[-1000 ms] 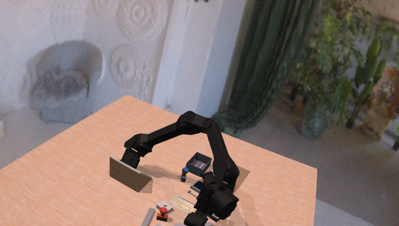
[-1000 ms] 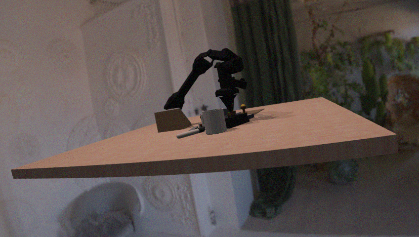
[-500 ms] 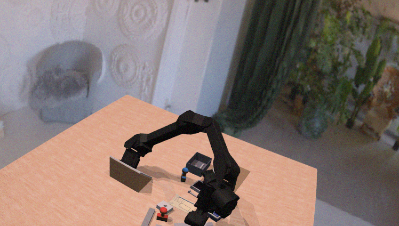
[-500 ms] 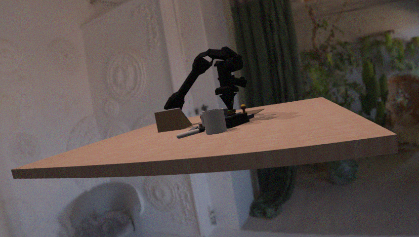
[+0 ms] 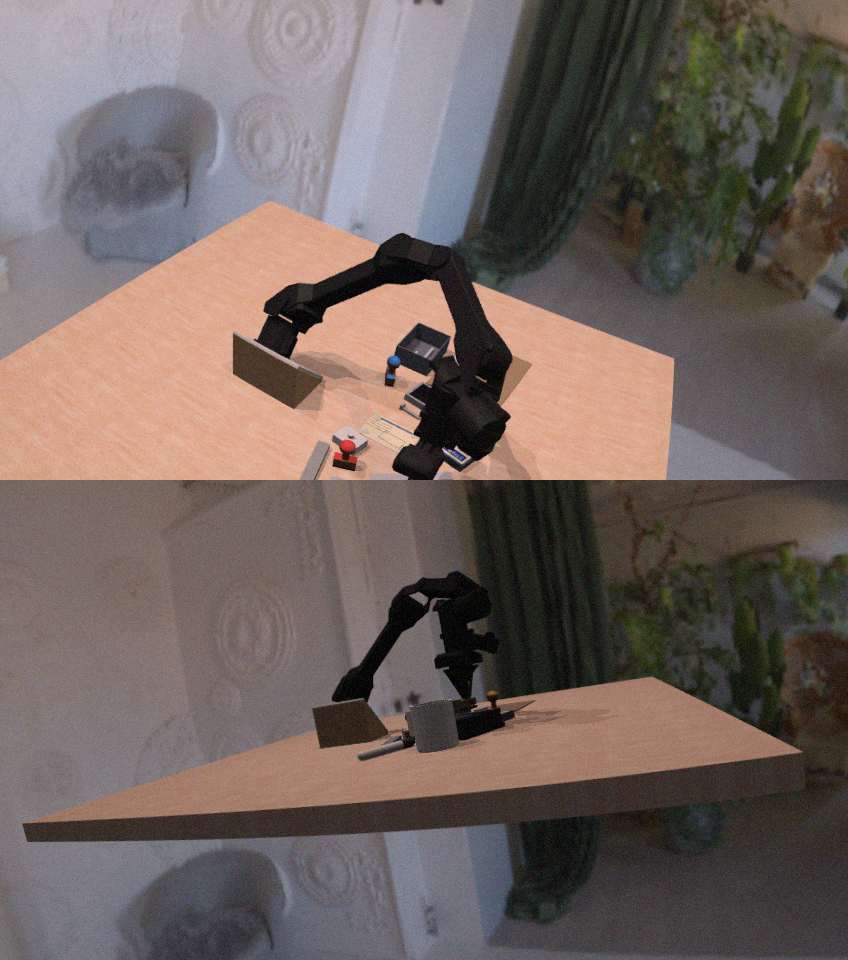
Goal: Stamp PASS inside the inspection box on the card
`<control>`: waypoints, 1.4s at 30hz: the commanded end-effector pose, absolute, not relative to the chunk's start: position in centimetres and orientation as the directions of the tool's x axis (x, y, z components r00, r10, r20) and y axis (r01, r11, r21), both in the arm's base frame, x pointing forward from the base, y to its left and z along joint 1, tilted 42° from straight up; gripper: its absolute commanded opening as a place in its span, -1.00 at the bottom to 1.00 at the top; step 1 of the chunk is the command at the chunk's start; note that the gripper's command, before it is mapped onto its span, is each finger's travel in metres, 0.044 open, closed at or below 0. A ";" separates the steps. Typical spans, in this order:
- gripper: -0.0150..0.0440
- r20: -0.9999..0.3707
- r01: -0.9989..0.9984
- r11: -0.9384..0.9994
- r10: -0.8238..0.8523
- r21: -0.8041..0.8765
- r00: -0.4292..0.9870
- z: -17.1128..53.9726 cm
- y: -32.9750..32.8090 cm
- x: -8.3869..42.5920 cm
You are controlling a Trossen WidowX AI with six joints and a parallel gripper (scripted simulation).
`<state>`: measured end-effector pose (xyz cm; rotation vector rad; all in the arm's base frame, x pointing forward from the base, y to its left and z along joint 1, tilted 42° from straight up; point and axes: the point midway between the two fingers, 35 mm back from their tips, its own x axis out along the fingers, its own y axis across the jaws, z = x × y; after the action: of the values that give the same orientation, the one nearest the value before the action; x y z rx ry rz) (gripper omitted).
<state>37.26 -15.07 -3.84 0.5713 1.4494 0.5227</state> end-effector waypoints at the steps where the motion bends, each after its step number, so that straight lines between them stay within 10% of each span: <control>1: -0.49 -0.763 0.009 0.764 0.644 0.645 0.053 -3.7 -15.2 37.2; 42: -0.49 -0.771 0.012 0.771 0.635 0.636 0.053 1.4 -12.7 37.3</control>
<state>37.18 -14.20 0.11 0.5599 1.4551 0.5071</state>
